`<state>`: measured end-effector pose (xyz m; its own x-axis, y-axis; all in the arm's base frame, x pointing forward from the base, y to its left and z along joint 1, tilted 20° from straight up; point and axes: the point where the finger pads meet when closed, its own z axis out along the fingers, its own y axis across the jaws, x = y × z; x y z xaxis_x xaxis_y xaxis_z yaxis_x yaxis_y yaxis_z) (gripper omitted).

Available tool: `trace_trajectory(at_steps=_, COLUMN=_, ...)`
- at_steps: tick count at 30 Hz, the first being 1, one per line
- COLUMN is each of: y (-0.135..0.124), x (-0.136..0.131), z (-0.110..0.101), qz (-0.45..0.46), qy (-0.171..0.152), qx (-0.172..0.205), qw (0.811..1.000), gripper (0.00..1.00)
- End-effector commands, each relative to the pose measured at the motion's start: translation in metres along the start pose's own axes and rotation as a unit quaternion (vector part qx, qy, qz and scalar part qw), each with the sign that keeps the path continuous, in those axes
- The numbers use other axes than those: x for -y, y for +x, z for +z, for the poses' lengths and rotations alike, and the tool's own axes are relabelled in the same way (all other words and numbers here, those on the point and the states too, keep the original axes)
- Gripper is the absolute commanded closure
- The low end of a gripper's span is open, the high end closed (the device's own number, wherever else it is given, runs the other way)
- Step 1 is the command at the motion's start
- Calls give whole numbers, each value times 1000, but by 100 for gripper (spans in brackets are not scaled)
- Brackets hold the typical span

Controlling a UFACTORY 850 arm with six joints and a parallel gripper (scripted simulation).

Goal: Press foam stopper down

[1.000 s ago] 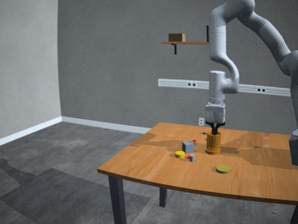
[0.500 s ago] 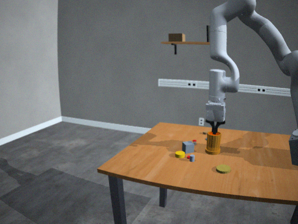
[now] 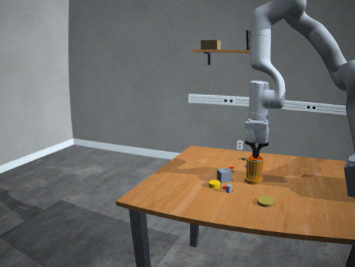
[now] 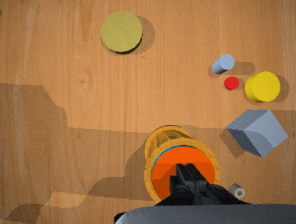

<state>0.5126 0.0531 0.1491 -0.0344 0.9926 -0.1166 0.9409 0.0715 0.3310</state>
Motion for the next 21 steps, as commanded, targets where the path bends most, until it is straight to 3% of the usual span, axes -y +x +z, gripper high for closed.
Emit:
trace_trajectory(at_steps=1, y=0, x=-1, z=-3, qz=0, qy=1, qx=0, qw=1000, gripper=100)
trace_trajectory(at_steps=21, y=0, x=-1, z=-9, qz=0, qy=1, qx=0, qw=1000, gripper=100)
